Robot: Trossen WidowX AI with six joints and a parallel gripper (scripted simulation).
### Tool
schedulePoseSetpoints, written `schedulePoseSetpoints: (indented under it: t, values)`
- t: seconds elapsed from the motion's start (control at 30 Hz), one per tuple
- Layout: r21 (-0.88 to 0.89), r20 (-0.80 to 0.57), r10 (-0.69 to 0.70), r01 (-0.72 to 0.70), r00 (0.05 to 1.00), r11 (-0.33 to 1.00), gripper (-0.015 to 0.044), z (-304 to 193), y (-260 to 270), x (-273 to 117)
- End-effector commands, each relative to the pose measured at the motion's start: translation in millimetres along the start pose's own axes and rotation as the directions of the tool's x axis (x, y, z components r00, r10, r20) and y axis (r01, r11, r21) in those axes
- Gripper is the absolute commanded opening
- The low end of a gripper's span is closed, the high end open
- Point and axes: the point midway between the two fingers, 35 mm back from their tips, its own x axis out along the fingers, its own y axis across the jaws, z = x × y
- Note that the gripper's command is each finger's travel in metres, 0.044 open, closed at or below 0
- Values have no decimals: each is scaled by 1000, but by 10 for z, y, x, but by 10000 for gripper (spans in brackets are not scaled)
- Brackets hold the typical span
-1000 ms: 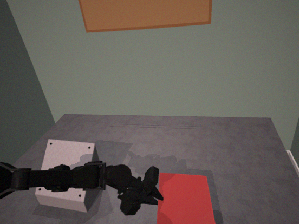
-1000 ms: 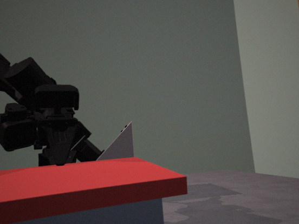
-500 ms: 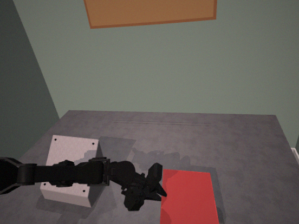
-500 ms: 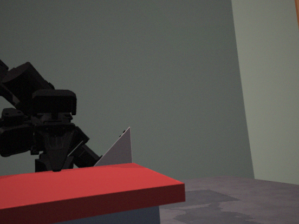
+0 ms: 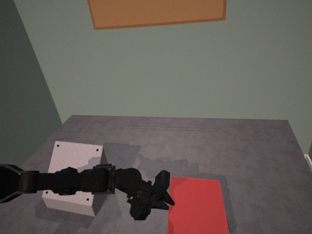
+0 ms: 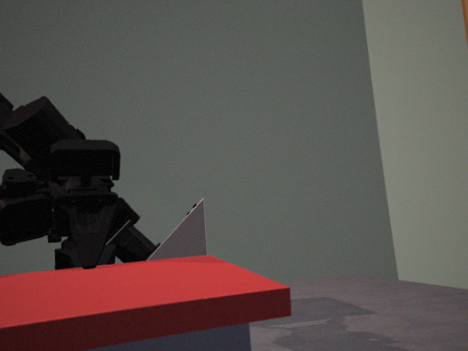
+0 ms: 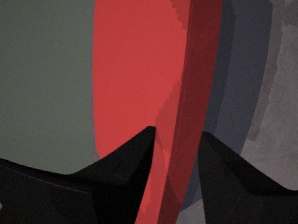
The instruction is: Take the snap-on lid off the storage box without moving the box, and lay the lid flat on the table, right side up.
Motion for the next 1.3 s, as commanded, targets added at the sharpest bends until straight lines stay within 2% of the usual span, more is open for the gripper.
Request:
schedulePoseSetpoints:
  t: [0.0,1.27]
  values:
    - [0,0,0,0,1000,1000,0,0,2,5]
    - [-1,-2,-5,5,1000,1000,0,0,186,-94]
